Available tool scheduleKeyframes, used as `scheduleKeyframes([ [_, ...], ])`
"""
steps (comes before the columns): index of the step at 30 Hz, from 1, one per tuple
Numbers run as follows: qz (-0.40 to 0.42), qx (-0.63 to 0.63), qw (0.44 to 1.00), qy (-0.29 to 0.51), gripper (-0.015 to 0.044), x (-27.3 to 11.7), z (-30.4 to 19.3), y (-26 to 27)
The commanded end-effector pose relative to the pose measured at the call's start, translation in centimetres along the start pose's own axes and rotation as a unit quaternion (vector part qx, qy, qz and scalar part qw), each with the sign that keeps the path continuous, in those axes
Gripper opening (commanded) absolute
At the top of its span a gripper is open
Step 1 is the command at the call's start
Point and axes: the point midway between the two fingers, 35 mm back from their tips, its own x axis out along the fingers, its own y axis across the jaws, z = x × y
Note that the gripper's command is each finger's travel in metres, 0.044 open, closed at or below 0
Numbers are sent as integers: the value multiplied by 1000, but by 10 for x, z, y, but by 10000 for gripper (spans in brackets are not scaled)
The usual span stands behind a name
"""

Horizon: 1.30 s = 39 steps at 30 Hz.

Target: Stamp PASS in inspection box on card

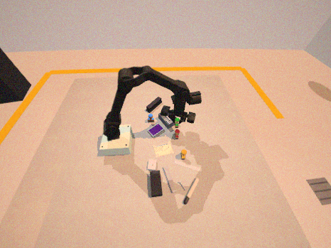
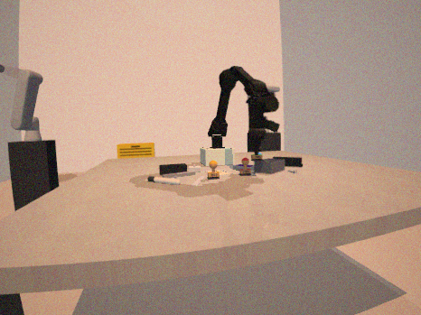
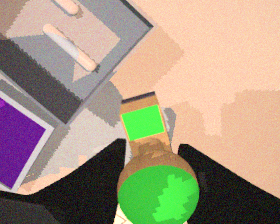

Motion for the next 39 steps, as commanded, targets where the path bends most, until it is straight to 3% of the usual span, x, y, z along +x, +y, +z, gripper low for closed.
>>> scheduleKeyframes([
  [1,-5,-1,1000,-2,0,-6,0,-1],
  [25,-5,-1,1000,-2,0,-17,0,0],
  [39,-4,-1,1000,-2,0,-22,-17,51],
])
